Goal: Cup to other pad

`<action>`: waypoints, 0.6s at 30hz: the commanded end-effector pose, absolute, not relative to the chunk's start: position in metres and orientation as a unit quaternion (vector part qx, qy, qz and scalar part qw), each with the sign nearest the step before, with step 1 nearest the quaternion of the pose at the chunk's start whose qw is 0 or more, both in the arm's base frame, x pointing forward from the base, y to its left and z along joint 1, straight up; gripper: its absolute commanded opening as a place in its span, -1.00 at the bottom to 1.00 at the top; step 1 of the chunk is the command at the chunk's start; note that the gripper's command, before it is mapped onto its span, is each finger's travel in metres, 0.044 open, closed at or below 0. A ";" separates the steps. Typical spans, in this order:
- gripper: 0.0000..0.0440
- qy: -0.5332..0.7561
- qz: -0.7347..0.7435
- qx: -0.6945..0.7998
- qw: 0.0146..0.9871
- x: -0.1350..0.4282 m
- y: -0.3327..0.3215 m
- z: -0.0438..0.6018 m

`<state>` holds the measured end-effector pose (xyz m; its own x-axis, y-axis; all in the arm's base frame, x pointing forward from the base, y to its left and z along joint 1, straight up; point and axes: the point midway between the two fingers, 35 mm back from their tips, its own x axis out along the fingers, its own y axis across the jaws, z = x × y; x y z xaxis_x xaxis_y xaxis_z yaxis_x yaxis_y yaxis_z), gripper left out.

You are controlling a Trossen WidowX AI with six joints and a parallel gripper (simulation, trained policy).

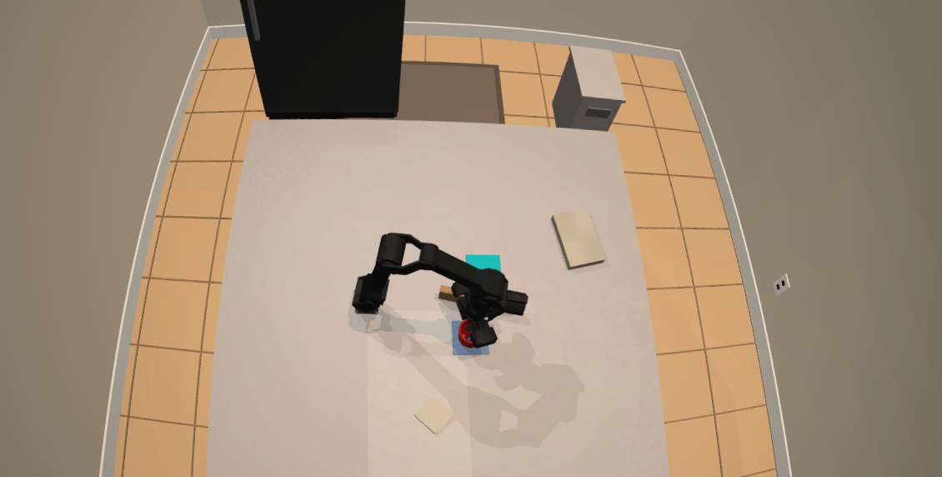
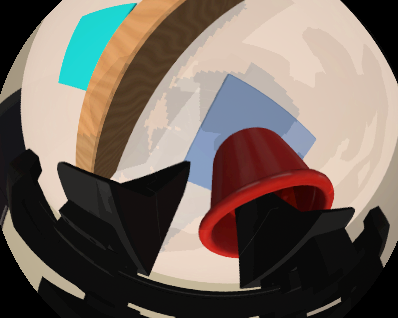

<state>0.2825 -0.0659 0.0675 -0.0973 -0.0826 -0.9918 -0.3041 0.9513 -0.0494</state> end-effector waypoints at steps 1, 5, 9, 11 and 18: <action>-0.53 0.736 0.106 -0.144 0.652 0.281 -0.067 0.057; -0.96 0.734 0.128 -0.162 0.647 0.280 -0.068 0.054; -1.00 0.727 0.147 -0.177 0.647 0.283 -0.069 0.059; -1.00 0.722 0.155 -0.184 0.648 0.285 -0.069 0.063; -1.00 0.708 0.174 -0.206 0.653 0.293 -0.066 0.079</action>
<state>0.2901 -0.0679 0.0721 -0.0788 -0.0669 -0.9946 -0.5000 0.8658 -0.0186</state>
